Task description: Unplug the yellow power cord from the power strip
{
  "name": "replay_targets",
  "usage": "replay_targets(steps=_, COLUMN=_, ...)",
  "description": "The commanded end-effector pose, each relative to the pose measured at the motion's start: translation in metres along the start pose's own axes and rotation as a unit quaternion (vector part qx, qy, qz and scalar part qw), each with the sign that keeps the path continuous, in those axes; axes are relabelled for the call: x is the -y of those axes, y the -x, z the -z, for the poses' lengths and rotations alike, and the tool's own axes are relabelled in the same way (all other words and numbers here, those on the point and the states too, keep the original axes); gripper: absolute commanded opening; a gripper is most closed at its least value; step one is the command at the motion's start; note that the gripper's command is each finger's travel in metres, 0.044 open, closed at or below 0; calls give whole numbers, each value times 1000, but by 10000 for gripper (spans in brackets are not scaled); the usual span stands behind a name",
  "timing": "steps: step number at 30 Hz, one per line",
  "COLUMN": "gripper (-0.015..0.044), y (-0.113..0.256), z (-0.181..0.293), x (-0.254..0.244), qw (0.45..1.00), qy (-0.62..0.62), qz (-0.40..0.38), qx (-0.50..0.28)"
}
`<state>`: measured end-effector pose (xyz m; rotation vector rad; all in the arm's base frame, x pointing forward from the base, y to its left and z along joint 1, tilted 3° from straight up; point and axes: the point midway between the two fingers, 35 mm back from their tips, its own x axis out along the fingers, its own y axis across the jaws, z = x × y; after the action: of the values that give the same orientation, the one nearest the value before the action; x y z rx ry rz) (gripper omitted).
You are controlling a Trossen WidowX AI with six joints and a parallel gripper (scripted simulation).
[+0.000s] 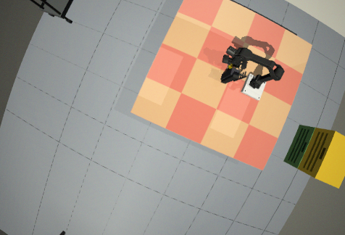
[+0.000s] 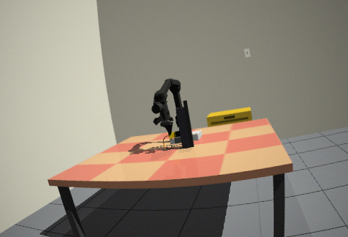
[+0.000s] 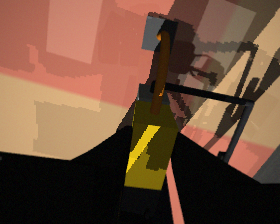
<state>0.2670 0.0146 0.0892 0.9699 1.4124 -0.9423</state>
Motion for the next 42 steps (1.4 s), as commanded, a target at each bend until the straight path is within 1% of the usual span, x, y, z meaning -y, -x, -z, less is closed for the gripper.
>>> replay_targets(steps=1, gripper=0, y=6, z=-35, x=3, qw=999, qy=-19, qz=0, qx=44)
replay_targets(steps=12, gripper=0, y=10, z=-53, x=7, qw=999, qy=-20, qz=0, qx=45)
replay_targets(steps=17, gripper=131, y=6, z=-36, x=8, qw=999, qy=-21, qz=0, qx=44)
replay_targets(steps=25, gripper=341, y=6, z=-36, x=8, qw=999, qy=-21, qz=0, qx=44)
replay_targets(steps=29, gripper=440, y=13, z=-57, x=7, qw=999, qy=-21, qz=0, qx=45)
replay_targets(steps=33, gripper=440, y=23, z=-93, x=10, qw=999, qy=-21, qz=0, qx=47)
replay_targets(steps=42, gripper=440, y=24, z=-95, x=10, qw=999, qy=-21, qz=0, qx=47)
